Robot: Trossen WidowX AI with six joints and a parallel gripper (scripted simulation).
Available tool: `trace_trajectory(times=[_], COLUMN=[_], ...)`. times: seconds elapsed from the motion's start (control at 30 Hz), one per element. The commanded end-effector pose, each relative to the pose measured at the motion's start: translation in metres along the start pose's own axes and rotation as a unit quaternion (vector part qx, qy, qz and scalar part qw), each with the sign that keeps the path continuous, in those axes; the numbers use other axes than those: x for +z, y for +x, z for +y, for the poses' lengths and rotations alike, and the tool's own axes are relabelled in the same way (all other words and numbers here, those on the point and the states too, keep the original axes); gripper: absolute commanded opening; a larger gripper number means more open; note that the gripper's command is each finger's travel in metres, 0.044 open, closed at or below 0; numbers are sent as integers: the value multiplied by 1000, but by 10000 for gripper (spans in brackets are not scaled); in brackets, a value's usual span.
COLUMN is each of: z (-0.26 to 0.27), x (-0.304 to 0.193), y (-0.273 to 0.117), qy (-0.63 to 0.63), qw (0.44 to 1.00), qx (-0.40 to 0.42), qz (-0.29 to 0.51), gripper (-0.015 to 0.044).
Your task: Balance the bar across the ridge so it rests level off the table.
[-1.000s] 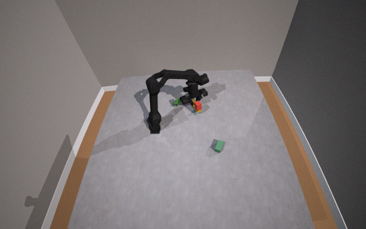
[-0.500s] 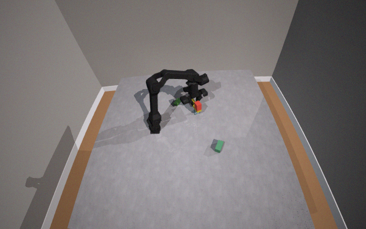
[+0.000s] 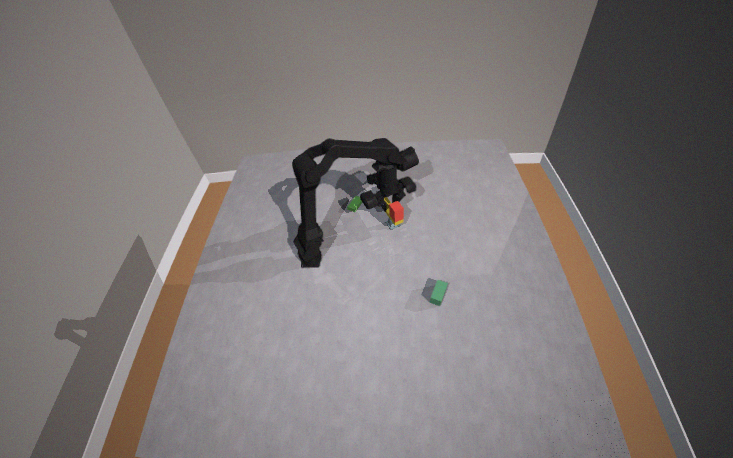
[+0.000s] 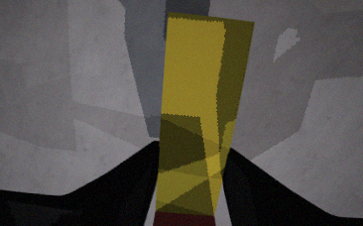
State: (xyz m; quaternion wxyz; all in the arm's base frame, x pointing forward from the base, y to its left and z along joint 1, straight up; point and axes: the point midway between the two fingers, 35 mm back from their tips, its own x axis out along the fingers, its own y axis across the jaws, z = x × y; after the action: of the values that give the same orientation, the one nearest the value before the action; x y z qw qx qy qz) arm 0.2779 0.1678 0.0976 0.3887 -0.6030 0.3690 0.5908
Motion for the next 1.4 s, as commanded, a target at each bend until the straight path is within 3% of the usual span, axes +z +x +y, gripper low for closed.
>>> trace_trajectory(times=[0.0, 1.03, 1.23, 1.37], z=[0, 0, 0, 0], x=[1, 0, 0, 0], y=[0, 0, 0, 0], qy=[2, 0, 0, 0], qw=[1000, 1000, 1000, 1000], qx=[0, 0, 0, 0], qz=[-2, 0, 0, 0], gripper=[0, 0, 157, 167])
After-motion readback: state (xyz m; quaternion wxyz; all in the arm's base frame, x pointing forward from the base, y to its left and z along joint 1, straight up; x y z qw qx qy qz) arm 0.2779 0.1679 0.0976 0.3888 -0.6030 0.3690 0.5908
